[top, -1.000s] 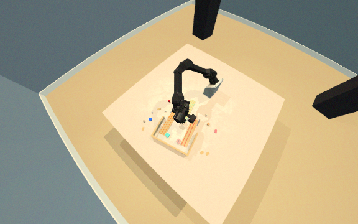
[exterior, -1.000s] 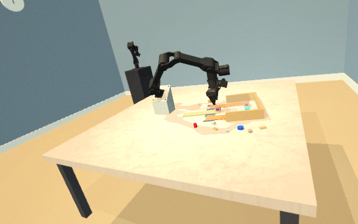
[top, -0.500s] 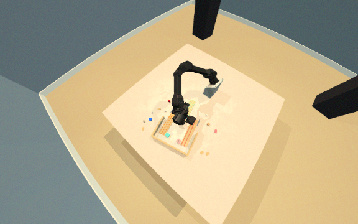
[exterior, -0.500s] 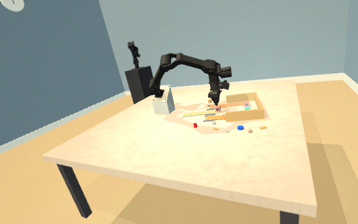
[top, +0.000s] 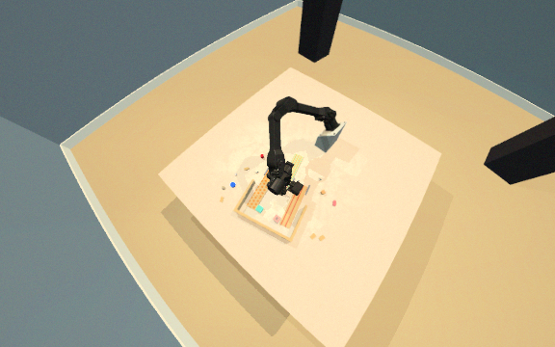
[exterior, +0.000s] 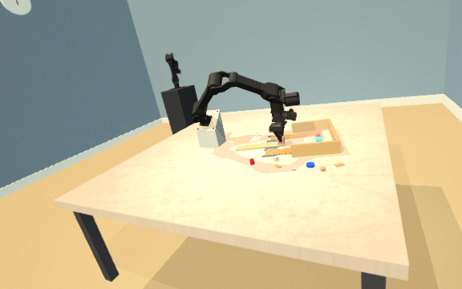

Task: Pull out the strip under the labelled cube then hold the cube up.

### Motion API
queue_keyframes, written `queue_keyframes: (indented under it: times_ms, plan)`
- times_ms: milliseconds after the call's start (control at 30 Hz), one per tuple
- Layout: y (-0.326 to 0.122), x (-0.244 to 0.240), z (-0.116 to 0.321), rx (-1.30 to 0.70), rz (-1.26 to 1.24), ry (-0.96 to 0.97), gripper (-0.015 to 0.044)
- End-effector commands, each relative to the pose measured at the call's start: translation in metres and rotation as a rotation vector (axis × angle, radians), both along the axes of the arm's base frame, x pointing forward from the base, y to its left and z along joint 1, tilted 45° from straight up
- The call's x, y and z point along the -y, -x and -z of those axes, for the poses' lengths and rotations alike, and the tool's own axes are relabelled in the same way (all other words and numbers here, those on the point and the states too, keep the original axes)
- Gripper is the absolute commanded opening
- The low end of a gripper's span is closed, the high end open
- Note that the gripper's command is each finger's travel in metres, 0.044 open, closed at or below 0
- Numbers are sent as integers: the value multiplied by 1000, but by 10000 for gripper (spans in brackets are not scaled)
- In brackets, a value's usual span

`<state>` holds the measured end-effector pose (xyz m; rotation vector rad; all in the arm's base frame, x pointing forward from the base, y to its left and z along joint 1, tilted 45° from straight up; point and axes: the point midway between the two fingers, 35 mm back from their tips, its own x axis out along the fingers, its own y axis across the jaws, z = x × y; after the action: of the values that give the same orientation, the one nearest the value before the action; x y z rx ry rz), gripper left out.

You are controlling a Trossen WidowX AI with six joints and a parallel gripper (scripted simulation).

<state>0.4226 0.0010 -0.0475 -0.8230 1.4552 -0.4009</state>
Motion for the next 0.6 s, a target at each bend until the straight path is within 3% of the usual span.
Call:
queue_keyframes:
  times_ms: [0, 233, 367, 567]
  plan:
    - [1, 6, 5, -5, -2, 6, 250]
    - [0, 11, 10, -5, -2, 7, 250]
    - [0, 9, 8, -2, 2, 0, 145]
    - [0, 9, 8, -2, 2, 0, 105]
